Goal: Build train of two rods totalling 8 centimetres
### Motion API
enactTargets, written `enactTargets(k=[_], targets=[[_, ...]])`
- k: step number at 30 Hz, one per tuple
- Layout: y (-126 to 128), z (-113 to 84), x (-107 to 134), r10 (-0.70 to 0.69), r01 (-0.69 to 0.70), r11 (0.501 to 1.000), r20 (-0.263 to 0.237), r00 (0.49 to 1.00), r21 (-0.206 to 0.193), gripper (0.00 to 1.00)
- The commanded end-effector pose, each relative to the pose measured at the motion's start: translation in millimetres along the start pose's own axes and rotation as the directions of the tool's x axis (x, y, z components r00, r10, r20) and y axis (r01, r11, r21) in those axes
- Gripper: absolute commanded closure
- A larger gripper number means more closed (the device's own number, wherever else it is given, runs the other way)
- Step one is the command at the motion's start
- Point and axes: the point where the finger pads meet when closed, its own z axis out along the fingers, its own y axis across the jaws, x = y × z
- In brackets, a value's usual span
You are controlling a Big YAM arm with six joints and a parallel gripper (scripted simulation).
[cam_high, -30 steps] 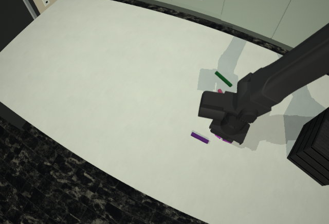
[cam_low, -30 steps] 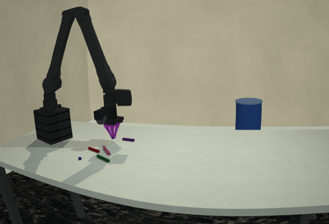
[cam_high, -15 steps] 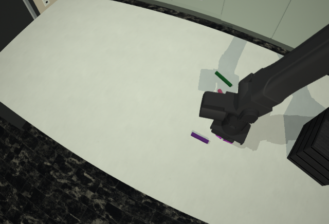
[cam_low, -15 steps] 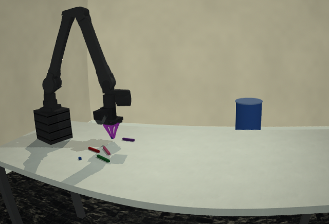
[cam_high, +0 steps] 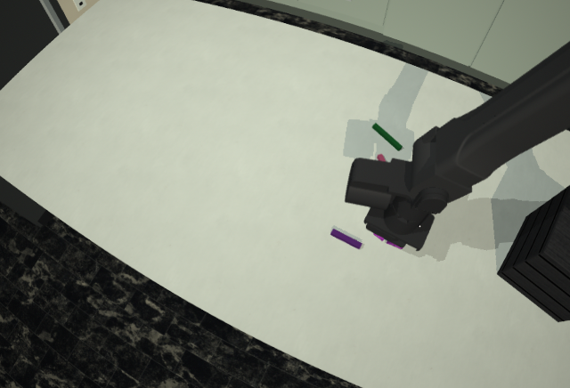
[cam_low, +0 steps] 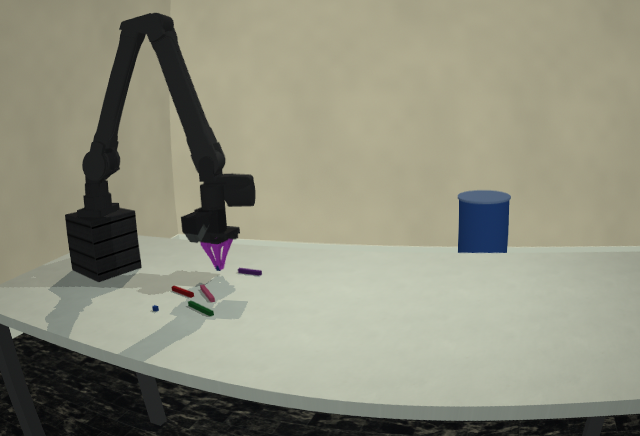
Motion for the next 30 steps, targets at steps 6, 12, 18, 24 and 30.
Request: enactTargets(k=[6, 12, 18, 24, 30], targets=[[5.4, -6.6, 4.6, -0.017, 0.017, 0.999, -0.007, 1.000, -0.031, 0.96], [6.8, -6.6, 5.1, -0.018, 0.018, 0.999, -0.007, 1.000, -0.031, 0.96], [10.6, -6.5, 6.4, -0.019, 0.019, 0.999, -0.007, 1.000, -0.031, 0.96], [12.0, -6.5, 6.7, -0.019, 0.019, 0.999, -0.007, 1.000, -0.032, 0.96], [12.1, -6.5, 6.7, -0.019, 0.019, 0.999, -0.007, 1.000, -0.032, 0.96]])
